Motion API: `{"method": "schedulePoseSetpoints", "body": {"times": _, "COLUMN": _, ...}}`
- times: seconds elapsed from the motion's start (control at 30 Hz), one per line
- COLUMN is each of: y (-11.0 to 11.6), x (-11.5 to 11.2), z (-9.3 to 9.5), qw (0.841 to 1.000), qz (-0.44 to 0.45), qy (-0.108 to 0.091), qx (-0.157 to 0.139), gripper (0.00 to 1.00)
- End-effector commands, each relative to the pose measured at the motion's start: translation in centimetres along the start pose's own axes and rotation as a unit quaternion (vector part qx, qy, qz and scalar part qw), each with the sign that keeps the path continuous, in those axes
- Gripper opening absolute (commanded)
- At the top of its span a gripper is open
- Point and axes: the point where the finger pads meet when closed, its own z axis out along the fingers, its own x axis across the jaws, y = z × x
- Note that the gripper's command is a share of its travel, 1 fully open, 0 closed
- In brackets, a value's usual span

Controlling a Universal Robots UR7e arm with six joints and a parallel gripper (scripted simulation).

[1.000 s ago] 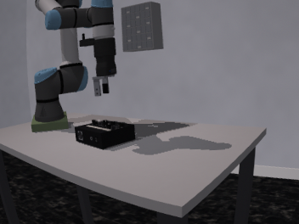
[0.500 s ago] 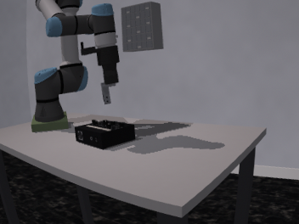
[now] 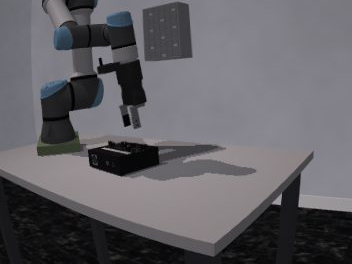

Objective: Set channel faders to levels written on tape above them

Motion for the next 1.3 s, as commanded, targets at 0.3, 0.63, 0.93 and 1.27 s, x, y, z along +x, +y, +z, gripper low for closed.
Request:
{"method": "schedulePoseSetpoints", "body": {"times": 0.3, "y": 0.35, "x": -0.13, "z": 0.48, "qw": 0.998, "qz": -0.055, "qy": 0.0, "qx": -0.01, "gripper": 1.0}}
{"method": "schedulePoseSetpoints", "body": {"times": 0.63, "y": 0.35, "x": -0.13, "z": 0.48, "qw": 0.998, "qz": -0.055, "qy": 0.0, "qx": -0.01, "gripper": 1.0}}
{"method": "schedulePoseSetpoints", "body": {"times": 0.93, "y": 0.35, "x": -0.13, "z": 0.48, "qw": 0.998, "qz": -0.055, "qy": 0.0, "qx": -0.01, "gripper": 1.0}}
{"method": "schedulePoseSetpoints", "body": {"times": 1.27, "y": 0.35, "x": -0.13, "z": 0.48, "qw": 0.998, "qz": -0.055, "qy": 0.0, "qx": -0.01, "gripper": 1.0}}
